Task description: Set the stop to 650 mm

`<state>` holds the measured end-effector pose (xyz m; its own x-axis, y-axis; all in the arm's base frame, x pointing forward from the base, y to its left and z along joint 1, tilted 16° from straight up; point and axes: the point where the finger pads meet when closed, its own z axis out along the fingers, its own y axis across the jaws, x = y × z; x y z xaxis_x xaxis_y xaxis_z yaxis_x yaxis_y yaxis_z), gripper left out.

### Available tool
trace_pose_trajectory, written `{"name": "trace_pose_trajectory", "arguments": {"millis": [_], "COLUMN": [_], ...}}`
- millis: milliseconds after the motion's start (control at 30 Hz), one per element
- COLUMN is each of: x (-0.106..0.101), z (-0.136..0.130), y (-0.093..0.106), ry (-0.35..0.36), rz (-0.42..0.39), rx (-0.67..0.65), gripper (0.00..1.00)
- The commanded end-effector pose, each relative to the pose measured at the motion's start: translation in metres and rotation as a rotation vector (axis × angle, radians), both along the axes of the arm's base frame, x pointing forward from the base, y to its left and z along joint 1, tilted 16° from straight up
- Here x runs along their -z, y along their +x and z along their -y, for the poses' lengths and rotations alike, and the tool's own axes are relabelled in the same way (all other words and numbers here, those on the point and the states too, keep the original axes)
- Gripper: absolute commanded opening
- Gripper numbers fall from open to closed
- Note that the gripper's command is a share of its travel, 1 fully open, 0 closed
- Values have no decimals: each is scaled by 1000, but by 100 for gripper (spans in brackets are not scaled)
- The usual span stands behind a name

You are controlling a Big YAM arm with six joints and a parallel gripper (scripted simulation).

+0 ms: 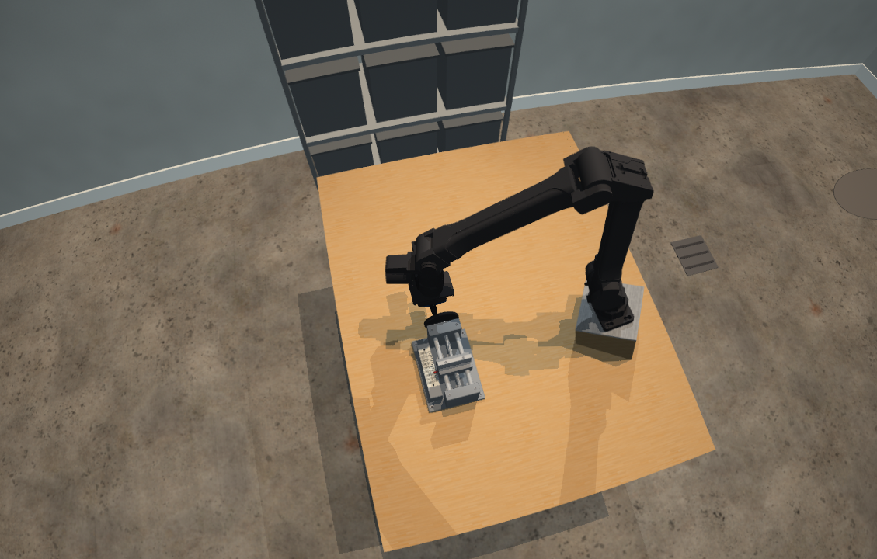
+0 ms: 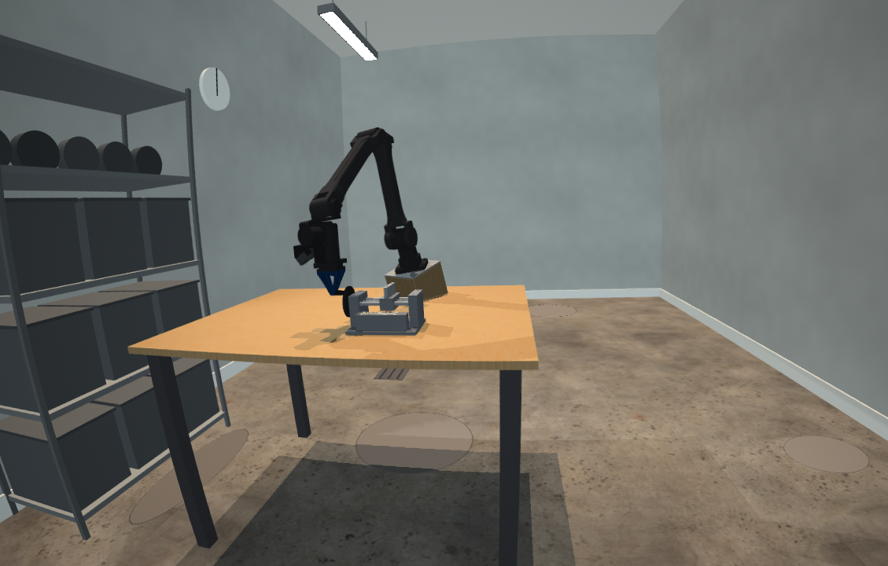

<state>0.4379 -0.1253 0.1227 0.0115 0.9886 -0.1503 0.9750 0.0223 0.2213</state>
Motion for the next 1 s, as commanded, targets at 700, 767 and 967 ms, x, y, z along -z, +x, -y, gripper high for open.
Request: {"name": "trace_pose_trajectory", "arguments": {"millis": [700,767,967], "x": [-5,0,4], "z": [8,8,8], "y": [-32,-36,-41], "ry": [-16,-16,-13], "rz": [54,48,35], "rx": [0,1,1], "gripper": [6,6,6]}}
